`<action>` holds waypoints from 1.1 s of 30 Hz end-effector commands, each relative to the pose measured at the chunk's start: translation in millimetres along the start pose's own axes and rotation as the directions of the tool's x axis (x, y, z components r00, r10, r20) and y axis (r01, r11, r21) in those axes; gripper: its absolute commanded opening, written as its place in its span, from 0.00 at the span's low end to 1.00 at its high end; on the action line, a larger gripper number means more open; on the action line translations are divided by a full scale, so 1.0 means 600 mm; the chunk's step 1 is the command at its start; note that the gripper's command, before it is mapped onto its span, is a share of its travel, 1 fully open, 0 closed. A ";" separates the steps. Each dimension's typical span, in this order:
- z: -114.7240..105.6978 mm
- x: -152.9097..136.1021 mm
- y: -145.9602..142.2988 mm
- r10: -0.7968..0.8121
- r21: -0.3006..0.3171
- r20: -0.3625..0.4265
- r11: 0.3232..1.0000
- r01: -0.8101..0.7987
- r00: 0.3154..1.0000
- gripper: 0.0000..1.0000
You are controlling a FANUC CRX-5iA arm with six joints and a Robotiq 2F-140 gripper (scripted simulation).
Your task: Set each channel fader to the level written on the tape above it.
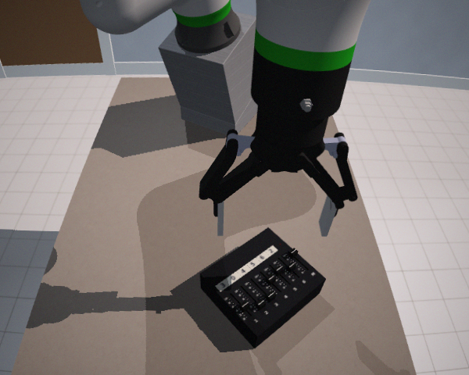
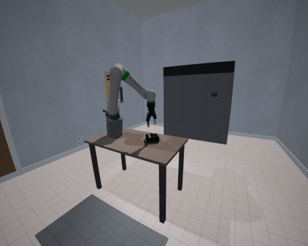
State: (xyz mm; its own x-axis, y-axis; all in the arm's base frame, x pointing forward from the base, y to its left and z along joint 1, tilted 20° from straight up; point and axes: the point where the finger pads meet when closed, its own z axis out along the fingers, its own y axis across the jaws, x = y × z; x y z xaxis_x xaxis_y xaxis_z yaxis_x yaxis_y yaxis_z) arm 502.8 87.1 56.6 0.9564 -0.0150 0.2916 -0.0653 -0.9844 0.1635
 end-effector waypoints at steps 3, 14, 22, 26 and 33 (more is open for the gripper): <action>0.000 0.001 0.000 0.016 0.000 -0.001 1.000 -0.016 1.000 1.00; 0.020 0.024 -0.008 0.474 0.015 -0.015 0.880 -0.474 0.880 1.00; 0.041 0.047 -0.017 0.751 0.037 0.004 0.660 -0.750 0.661 1.00; 0.057 0.061 -0.024 0.862 0.045 0.026 0.505 -0.862 0.507 1.00; 0.076 0.079 -0.033 0.968 0.045 0.061 0.240 -0.970 0.242 1.00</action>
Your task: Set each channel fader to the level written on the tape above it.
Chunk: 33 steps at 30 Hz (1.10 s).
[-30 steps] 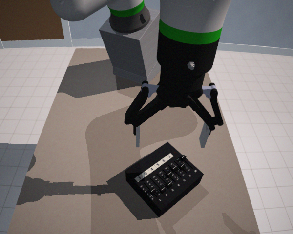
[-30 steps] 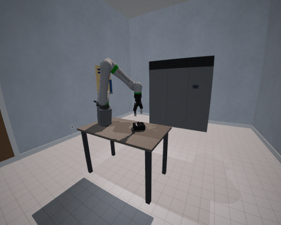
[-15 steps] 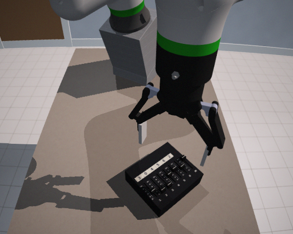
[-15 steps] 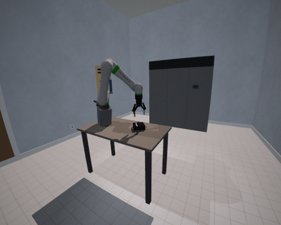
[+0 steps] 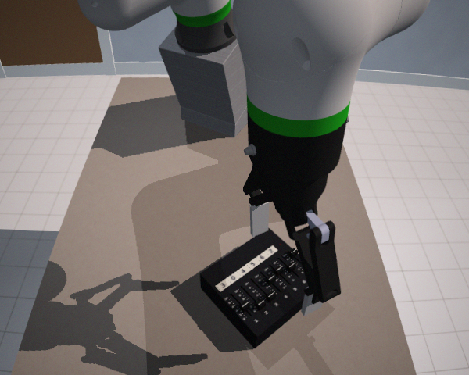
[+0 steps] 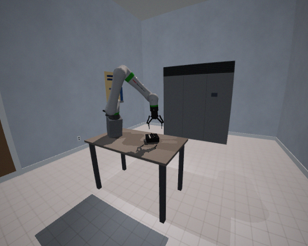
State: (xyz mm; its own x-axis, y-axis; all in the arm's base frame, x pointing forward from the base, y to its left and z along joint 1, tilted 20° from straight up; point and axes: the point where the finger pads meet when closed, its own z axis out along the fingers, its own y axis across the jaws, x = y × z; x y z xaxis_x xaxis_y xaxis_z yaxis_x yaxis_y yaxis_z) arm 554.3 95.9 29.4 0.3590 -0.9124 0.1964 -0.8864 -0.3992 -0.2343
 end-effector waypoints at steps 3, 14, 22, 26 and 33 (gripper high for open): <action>0.017 0.000 -0.016 0.355 0.031 -0.006 0.934 -0.355 0.935 1.00; 0.025 0.000 -0.023 0.760 0.045 0.026 0.648 -0.760 0.649 1.00; 0.025 0.000 -0.023 0.914 0.096 0.018 0.401 -0.911 0.405 1.00; 0.025 0.000 -0.023 0.914 0.096 0.018 0.401 -0.911 0.405 1.00; 0.025 0.000 -0.023 0.914 0.096 0.018 0.401 -0.911 0.405 1.00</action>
